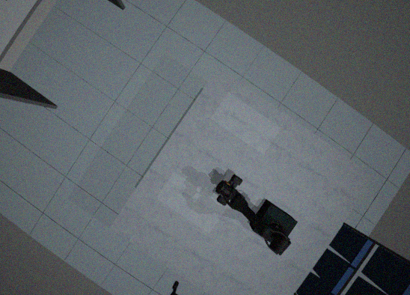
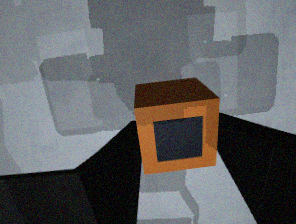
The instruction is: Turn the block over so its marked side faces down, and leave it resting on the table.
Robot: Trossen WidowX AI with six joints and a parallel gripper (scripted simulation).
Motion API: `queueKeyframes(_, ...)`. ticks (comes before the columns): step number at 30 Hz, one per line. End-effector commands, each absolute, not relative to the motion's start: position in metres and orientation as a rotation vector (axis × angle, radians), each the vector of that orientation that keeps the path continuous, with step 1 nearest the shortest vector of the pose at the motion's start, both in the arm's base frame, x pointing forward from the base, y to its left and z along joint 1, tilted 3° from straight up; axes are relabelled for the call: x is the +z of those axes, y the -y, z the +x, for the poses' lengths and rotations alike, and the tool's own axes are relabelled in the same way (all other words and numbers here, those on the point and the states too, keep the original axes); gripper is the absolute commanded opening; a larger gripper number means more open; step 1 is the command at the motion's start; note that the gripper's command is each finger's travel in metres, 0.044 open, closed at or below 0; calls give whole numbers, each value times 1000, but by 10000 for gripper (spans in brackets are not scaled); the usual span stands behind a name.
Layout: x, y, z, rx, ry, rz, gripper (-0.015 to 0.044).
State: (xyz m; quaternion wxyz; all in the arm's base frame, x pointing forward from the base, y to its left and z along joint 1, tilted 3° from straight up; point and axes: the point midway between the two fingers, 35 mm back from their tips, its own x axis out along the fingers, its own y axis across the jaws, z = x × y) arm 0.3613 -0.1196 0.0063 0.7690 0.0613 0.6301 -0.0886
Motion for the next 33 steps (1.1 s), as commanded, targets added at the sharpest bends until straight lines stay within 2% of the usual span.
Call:
queueKeyframes(1, 7, 119, 363, -192, -1293, 127, 0)
queueKeyframes(33, -5, 120, 362, -205, -897, 81, 0)
